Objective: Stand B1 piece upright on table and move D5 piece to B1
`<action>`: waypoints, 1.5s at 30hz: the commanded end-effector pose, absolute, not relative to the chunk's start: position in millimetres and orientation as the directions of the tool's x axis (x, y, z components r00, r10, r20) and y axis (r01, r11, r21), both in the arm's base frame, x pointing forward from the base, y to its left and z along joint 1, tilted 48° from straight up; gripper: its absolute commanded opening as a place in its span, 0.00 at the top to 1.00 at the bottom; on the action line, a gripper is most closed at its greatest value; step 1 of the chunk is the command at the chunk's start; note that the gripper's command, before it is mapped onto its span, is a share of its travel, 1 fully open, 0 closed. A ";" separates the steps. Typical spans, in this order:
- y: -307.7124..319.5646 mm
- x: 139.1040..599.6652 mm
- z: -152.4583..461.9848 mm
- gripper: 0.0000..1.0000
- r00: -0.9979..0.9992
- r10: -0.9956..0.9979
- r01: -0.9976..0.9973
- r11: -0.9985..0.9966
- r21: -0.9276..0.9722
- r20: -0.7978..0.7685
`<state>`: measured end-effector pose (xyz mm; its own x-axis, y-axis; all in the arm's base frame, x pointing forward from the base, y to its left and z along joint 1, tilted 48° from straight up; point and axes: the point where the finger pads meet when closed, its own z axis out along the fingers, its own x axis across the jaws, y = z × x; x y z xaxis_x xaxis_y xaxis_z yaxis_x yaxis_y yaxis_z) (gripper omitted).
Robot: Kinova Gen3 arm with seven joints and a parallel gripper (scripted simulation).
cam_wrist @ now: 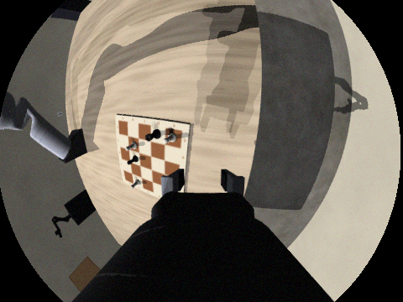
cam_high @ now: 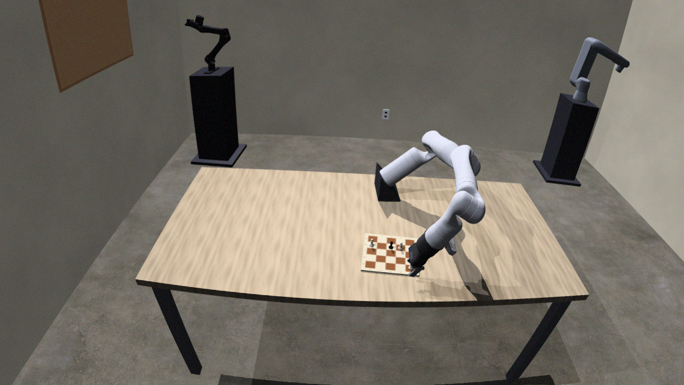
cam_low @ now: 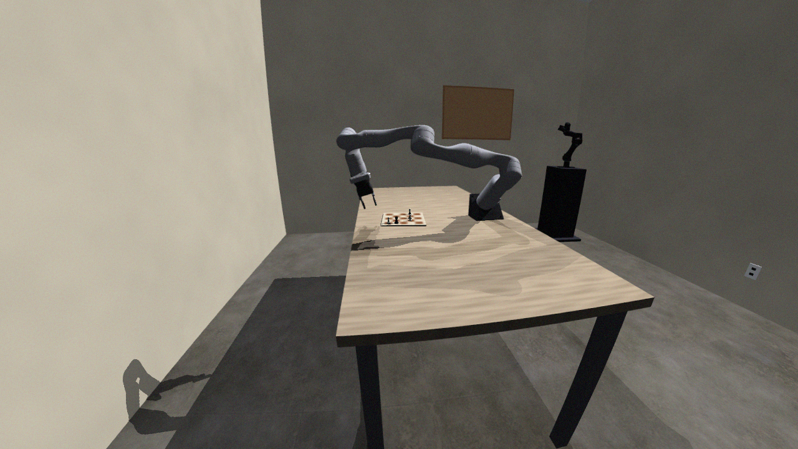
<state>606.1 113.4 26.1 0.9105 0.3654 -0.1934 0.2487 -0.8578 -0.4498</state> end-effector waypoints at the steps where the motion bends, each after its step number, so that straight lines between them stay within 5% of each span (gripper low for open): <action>1: 103.6 604.6 18.1 0.00 0.913 0.352 0.230 -0.861 -0.453 -0.206; 45: 64.5 565.2 -46.4 0.00 0.906 0.348 0.125 -0.765 -0.631 -0.243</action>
